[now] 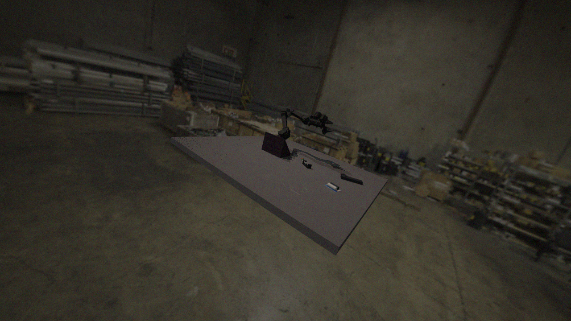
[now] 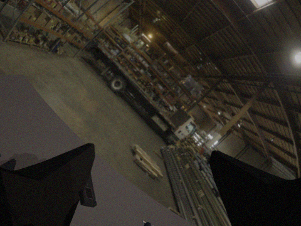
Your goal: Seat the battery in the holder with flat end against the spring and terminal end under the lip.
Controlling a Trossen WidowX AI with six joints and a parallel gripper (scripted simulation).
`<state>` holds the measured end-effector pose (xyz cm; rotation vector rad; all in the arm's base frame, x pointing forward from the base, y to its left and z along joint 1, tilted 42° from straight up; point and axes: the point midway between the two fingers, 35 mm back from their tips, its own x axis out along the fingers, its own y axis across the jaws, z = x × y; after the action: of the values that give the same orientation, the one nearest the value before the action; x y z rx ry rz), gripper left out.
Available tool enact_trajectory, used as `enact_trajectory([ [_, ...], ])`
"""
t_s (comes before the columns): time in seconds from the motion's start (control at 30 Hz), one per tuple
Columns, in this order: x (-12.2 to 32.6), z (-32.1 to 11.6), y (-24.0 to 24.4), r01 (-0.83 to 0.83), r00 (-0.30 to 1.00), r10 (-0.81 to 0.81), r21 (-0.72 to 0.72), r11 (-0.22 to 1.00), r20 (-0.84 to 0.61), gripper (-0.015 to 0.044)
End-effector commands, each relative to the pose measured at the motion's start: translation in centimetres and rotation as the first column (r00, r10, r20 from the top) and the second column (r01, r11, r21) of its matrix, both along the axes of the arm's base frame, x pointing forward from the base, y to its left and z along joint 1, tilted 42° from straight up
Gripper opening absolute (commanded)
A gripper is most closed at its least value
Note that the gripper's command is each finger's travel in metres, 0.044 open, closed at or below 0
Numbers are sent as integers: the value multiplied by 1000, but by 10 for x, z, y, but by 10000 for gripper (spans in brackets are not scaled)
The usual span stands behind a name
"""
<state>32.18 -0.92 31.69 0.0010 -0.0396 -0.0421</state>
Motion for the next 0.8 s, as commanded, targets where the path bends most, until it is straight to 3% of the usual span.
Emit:
enact_trajectory([
  [0.0, 1, -2, 0, -4, 1000, 4, 3, 1000, -11, 374],
  [0.1, 12, -40, 6, -52, 984, 62, 59, 997, -168, 295],
  [0.17, 17, -86, 13, -80, 925, 138, 172, 982, -354, 242],
  [0.23, 14, -133, 22, -49, 821, 224, 326, 944, -525, 228],
  [0.33, -7, -194, 37, 141, 596, 367, 543, 828, -714, 228],
  [0.4, -27, -224, 47, 332, 429, 463, 612, 718, -776, 228],
  [0.47, -51, -244, 58, 545, 263, 559, 599, 587, -787, 228],
  [0.57, -83, -258, 73, 815, 61, 686, 433, 385, -725, 228],
  [0.77, -89, -259, 77, 863, 23, 713, 373, 339, -701, 228],
])
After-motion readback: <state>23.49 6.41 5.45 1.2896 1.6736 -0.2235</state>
